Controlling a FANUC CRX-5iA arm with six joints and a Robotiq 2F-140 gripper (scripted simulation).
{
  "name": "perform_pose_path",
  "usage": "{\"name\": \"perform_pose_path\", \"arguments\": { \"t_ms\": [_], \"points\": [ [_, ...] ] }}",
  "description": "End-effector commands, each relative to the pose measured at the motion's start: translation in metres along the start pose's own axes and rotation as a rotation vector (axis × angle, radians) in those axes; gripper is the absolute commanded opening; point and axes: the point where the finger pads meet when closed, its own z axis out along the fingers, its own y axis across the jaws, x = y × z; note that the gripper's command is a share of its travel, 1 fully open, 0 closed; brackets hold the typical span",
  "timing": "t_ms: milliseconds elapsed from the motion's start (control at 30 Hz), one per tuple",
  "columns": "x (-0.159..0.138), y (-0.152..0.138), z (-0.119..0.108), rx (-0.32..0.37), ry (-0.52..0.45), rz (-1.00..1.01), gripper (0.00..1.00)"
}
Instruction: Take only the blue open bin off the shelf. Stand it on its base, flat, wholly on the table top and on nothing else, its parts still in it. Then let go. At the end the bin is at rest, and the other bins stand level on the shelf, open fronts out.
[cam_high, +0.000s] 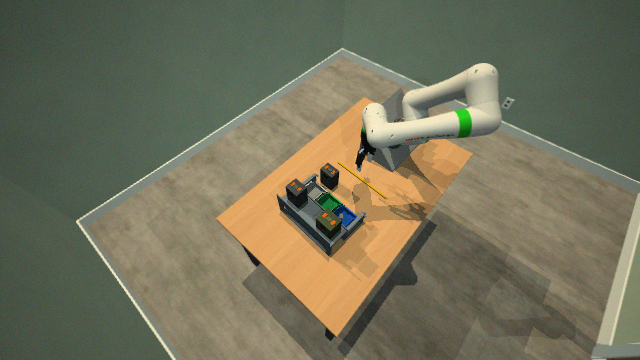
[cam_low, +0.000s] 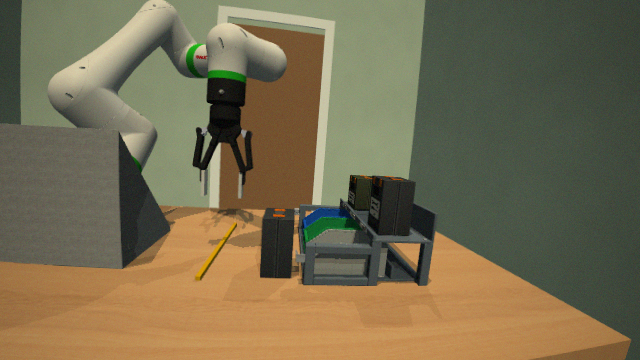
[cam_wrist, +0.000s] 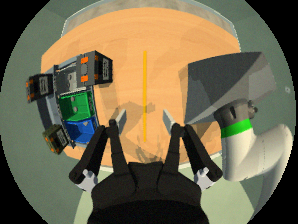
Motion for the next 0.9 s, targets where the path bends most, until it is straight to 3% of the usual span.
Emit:
{"name": "perform_pose_path", "arguments": {
  "t_ms": [0,867],
  "points": [
    [0.0001,-0.0001,0.0003,0.000,0.000,0.000,0.57],
    [0.0001,-0.0001,0.0063,0.000,0.000,0.000,0.57]
  ]
}}
